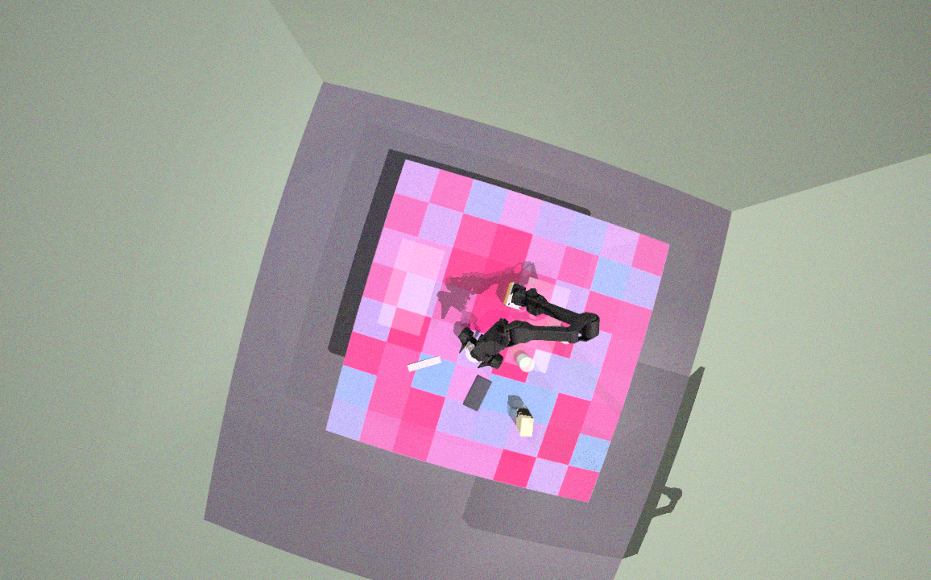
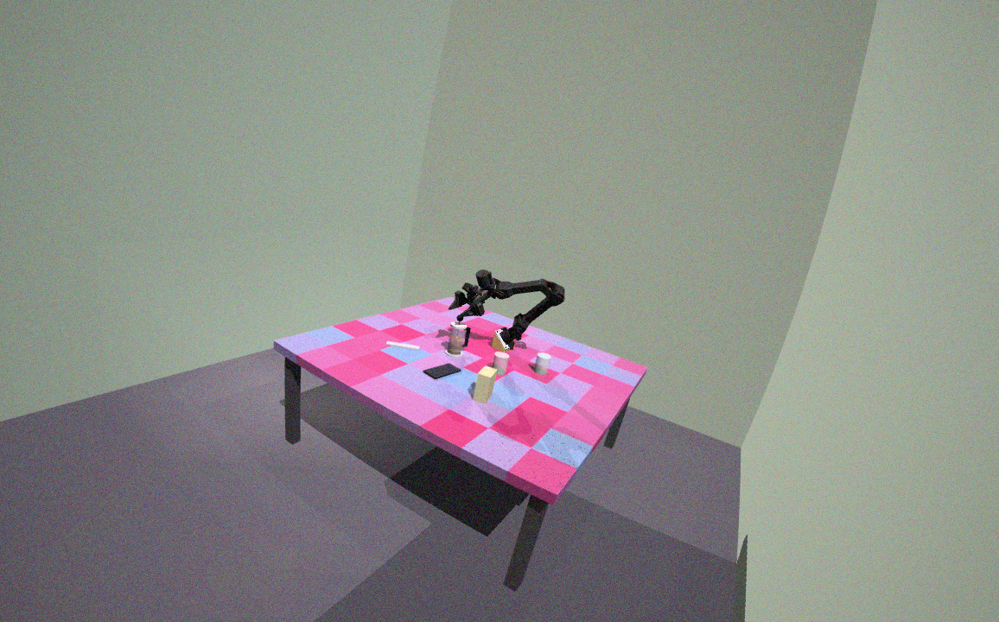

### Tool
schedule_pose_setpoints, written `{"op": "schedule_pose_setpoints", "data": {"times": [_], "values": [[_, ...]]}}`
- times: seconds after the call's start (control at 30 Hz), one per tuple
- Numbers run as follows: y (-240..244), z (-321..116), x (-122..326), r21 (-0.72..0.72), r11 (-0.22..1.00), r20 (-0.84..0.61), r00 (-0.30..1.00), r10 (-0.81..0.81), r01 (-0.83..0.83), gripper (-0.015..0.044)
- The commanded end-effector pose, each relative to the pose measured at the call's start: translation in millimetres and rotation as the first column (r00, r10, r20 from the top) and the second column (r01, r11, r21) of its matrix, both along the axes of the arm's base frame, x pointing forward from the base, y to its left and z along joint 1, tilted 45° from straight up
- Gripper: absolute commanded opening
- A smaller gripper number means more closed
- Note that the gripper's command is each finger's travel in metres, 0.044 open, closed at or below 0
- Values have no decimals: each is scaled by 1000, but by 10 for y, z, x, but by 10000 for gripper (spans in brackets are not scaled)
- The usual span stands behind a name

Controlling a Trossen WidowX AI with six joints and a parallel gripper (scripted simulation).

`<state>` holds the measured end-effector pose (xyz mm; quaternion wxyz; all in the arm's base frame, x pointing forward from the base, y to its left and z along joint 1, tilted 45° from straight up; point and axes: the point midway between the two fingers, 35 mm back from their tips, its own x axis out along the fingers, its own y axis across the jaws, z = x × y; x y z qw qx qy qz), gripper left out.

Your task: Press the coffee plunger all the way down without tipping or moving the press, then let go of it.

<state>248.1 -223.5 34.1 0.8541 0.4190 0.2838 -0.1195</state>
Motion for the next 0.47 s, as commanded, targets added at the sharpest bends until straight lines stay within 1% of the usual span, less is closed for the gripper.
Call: {"op": "schedule_pose_setpoints", "data": {"times": [0.0,0.1,0.43], "values": [[-201,359,-119,-13,1000,10,1000,5,-5,440],[-254,534,-209,-8,1000,12,1000,7,-7,440],[-246,517,-211,-8,1000,12,1000,7,-7,440]]}}
